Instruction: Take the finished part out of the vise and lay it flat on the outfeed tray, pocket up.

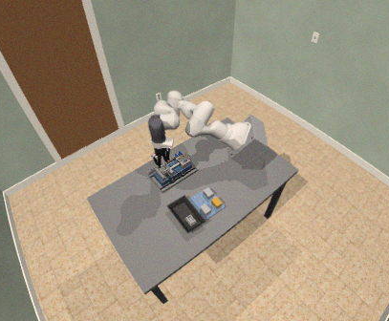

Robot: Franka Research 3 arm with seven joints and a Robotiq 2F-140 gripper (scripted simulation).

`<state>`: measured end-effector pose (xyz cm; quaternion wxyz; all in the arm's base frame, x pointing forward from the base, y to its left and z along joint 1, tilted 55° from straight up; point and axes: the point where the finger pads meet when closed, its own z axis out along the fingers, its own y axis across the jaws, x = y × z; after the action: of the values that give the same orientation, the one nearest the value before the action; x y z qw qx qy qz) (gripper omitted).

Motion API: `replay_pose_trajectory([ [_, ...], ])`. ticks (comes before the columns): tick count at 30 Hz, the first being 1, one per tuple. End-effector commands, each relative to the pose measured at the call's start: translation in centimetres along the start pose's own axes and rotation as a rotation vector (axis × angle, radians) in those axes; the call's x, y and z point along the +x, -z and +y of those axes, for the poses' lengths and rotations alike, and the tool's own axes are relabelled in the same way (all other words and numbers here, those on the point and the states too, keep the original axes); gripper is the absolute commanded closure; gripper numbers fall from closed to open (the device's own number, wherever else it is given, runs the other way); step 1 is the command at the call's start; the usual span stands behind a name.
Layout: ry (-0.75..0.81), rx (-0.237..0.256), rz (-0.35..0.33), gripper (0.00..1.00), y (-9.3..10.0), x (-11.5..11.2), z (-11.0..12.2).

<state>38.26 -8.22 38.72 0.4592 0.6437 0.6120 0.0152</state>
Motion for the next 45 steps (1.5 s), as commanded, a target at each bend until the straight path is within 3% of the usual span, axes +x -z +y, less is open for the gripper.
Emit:
replay_pose_trajectory([
  [1,0.002,0.003,-0.001,1.0,0.5,0.0,-0.1],
  [18,0.002,0.003,-0.001,1.0,3.2,0.0,0.0],
  [45,0.003,0.004,0.003,1.0,4.1,0.7,0.4],
])
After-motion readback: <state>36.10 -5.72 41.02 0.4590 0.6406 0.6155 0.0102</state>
